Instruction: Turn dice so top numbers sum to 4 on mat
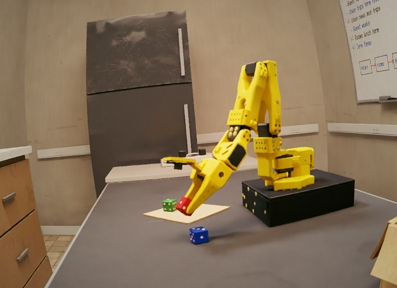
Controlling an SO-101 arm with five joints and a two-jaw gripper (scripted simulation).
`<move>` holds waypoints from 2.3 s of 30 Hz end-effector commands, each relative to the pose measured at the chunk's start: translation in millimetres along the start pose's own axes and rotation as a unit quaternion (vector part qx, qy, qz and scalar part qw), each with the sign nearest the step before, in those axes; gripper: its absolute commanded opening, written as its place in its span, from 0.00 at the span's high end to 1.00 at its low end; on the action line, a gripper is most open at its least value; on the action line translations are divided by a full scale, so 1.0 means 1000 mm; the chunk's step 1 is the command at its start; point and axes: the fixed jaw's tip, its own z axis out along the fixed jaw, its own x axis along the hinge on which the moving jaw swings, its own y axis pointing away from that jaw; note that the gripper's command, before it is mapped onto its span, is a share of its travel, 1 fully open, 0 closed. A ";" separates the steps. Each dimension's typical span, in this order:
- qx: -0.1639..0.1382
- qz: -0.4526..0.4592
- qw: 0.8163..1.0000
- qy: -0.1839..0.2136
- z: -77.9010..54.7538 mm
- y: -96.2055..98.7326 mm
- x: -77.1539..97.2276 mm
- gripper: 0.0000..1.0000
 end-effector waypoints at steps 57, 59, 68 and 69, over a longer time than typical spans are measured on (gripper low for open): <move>0.108 -0.002 0.974 -0.202 0.016 -0.069 -0.028 1.00; 0.108 -0.002 0.974 -0.202 0.016 -0.069 -0.028 1.00; 0.108 -0.002 0.974 -0.202 0.016 -0.069 -0.028 1.00; 0.108 -0.002 0.974 -0.202 0.016 -0.069 -0.028 1.00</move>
